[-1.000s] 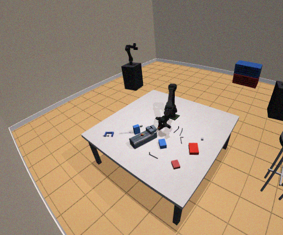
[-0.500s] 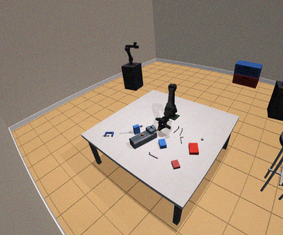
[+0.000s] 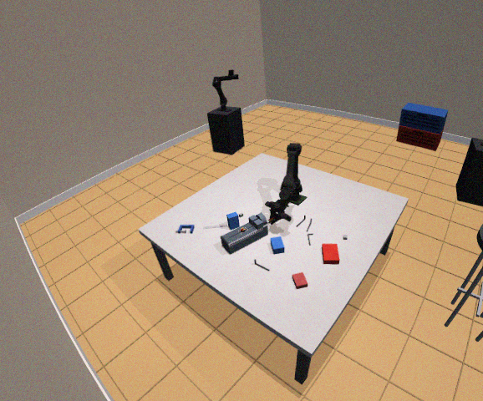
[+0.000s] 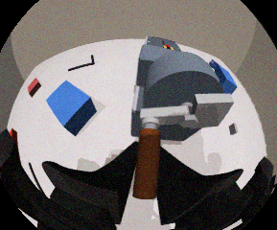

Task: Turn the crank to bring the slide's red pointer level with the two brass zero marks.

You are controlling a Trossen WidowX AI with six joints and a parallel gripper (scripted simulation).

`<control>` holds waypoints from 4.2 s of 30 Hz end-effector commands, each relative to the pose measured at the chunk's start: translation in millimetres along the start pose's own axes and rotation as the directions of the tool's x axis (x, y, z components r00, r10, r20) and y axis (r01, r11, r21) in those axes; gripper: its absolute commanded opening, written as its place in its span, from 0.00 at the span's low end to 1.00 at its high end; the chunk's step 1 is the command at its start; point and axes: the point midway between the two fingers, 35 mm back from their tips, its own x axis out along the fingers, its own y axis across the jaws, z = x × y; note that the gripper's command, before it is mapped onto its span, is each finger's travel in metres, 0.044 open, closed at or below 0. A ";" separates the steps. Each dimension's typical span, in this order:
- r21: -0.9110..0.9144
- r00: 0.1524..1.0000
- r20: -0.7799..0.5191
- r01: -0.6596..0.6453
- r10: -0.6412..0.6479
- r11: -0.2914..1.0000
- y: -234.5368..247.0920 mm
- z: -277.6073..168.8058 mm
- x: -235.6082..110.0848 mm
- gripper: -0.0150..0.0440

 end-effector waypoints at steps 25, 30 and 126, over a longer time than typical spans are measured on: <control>-0.006 1.000 -0.016 0.009 -0.009 1.000 -9.7 -10.4 10.6 0.25; -0.006 1.000 -0.016 0.009 -0.009 1.000 -10.7 -10.9 11.1 0.25; -0.007 1.000 -0.016 0.010 -0.010 1.000 -21.8 -14.3 14.9 0.25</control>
